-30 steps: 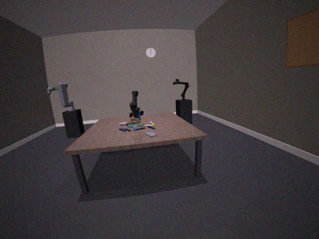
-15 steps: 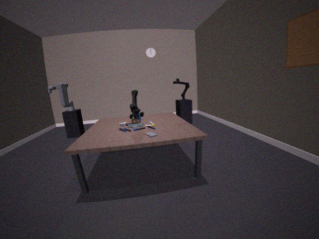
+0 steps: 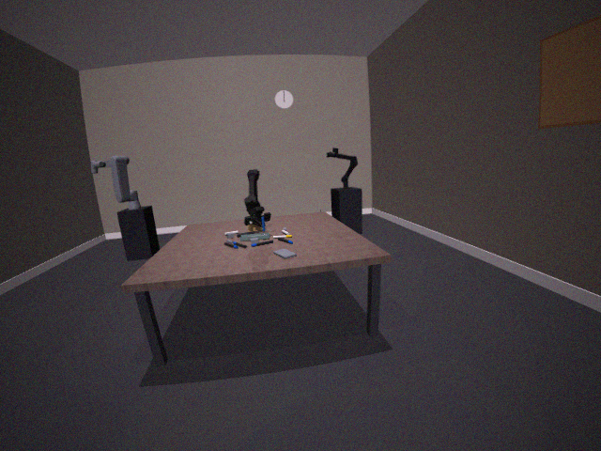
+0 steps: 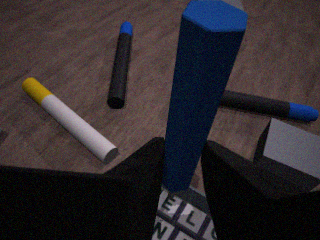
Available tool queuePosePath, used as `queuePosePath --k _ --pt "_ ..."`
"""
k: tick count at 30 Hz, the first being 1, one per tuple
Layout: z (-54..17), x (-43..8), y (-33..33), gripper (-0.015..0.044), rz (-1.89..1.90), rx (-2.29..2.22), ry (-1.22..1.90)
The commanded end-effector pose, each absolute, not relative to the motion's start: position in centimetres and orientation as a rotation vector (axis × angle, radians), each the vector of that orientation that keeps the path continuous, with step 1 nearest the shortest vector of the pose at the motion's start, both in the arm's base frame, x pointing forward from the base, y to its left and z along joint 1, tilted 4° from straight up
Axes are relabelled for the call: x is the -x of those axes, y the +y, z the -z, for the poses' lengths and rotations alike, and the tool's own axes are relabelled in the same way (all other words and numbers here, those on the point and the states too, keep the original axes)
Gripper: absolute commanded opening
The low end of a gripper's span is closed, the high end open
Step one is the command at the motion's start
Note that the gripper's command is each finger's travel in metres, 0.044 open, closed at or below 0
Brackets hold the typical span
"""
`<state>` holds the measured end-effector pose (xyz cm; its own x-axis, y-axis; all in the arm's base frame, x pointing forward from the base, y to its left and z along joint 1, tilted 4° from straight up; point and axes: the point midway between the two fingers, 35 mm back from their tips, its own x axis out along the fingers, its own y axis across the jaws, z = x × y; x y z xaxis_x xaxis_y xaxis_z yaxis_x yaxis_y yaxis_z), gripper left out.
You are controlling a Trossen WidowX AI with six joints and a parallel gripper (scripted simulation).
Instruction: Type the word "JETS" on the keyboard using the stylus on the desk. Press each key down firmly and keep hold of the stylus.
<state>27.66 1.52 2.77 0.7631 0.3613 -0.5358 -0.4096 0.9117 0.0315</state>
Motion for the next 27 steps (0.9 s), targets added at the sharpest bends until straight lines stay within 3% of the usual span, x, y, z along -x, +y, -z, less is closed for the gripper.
queuePosePath --k 1,27 --pt "-2.5 -27.6 1.5 0.0081 -0.421 0.089 0.564" --pt "-1.3 -27.5 1.6 0.0081 -0.421 0.089 0.564"
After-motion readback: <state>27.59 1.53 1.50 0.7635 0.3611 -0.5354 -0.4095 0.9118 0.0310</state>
